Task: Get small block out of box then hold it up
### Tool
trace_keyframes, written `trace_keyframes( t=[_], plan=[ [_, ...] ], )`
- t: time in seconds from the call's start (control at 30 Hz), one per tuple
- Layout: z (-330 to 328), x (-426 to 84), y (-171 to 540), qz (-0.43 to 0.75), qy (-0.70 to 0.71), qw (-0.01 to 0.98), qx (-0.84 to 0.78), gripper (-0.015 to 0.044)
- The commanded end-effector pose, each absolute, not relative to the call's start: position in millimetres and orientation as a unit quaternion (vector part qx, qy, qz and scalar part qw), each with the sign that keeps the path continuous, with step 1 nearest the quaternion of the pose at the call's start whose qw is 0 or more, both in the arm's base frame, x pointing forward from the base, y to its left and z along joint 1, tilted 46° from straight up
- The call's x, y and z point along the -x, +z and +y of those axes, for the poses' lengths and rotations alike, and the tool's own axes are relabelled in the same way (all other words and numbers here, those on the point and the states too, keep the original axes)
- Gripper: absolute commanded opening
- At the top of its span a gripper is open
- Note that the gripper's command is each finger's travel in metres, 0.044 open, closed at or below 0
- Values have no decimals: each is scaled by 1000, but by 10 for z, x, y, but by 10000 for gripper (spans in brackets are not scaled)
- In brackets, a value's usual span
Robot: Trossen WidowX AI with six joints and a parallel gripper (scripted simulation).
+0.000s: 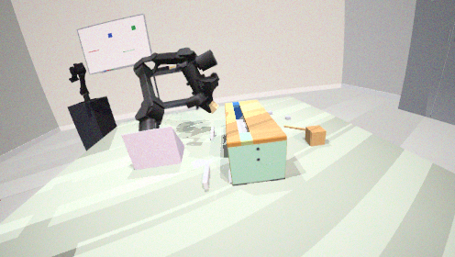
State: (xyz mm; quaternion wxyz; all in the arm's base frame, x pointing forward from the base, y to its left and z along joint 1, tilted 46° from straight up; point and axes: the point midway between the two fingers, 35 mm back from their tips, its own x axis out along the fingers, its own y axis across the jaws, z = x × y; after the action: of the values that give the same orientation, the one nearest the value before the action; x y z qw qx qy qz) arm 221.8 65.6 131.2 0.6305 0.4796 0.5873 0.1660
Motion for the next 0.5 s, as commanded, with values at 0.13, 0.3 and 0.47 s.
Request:
trace_keyframes(
  t=[0.13,0.3,0.47],
  plan=[
    [612,-2214,1370,603,74,533,-589,0],
    [583,-2209,1401,605,16,466,-645,0],
    [554,-2205,1433,602,-41,392,-694,0]
  ],
)
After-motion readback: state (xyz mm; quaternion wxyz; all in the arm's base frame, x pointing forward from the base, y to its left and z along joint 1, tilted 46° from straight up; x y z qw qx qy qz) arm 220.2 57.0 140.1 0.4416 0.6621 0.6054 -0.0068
